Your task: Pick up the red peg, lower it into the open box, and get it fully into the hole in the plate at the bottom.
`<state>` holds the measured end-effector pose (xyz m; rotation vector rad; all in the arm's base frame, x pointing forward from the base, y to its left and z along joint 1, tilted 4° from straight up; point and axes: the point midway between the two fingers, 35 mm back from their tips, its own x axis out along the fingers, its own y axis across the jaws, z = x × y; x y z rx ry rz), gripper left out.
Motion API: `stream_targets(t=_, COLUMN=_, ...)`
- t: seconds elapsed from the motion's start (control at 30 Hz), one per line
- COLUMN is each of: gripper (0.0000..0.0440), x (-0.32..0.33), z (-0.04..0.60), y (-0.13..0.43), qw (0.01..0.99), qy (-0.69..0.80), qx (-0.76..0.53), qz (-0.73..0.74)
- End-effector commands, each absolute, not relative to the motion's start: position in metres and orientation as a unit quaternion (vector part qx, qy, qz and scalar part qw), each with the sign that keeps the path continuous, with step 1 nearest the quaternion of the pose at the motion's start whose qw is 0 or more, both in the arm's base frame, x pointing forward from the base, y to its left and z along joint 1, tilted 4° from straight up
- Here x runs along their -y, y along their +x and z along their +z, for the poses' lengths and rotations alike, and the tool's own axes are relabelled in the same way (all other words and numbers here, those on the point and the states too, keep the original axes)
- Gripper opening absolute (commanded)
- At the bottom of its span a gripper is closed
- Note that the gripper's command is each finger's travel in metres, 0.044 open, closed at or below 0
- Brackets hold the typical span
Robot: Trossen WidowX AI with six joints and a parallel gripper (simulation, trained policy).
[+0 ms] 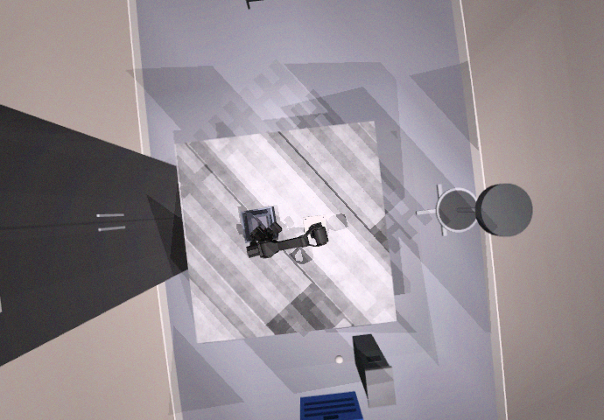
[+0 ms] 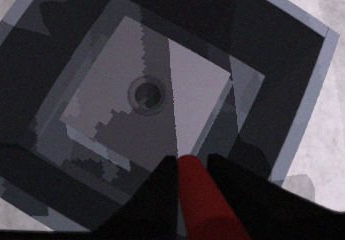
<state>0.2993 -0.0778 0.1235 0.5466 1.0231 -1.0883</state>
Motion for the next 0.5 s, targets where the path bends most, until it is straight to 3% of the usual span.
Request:
stream_targets(t=0.0, gripper=0.0, x=0.091, z=0.118, y=0.308, qw=0.701, qy=0.25, qx=-0.462, qz=-0.482)
stream_targets(t=0.47, gripper=0.0, x=0.122, z=0.087, y=0.329, qw=0.713, qy=0.242, qx=-0.5, qz=-0.428)
